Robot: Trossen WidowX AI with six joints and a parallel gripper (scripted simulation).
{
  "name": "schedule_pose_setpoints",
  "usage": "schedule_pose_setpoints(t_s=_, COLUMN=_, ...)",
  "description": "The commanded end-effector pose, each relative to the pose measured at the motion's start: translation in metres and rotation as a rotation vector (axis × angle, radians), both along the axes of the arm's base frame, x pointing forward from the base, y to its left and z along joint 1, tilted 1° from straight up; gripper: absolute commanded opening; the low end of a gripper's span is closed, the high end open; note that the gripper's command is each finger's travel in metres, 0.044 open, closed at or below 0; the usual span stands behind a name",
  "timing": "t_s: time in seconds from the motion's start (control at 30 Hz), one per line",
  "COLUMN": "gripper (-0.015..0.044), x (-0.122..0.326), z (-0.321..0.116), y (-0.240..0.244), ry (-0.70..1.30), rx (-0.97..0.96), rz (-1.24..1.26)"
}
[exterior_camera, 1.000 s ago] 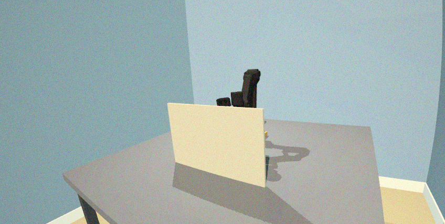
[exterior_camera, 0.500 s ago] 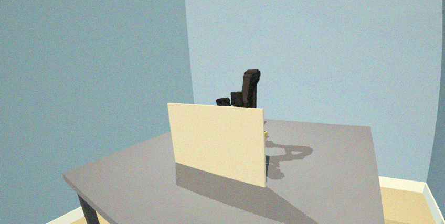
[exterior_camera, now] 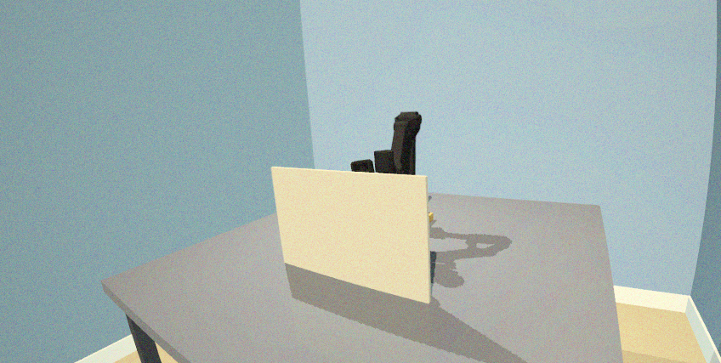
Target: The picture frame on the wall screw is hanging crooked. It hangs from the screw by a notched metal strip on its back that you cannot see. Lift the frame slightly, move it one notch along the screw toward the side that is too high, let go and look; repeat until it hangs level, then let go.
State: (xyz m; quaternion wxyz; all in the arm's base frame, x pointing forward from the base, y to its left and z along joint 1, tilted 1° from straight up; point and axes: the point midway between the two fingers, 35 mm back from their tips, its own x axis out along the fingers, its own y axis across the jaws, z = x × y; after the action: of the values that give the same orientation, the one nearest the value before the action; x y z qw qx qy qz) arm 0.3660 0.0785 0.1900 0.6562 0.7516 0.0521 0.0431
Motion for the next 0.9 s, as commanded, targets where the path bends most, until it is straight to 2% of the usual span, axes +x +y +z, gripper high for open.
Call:
schedule_pose_setpoints(t_s=0.0, gripper=0.0000, x=0.0000, z=0.0012, y=-0.0004, ry=-0.011, rx=0.000, rz=-0.006)
schedule_pose_setpoints(t_s=0.77, gripper=0.0000, x=-0.0002, z=-0.0019, y=0.0005, ry=-0.002, rx=-0.005, rz=0.000)
schedule_pose_setpoints(t_s=0.87, gripper=0.0000, x=-0.0002, z=-0.0021, y=0.0006, ry=-0.009, rx=-0.060, rz=0.000)
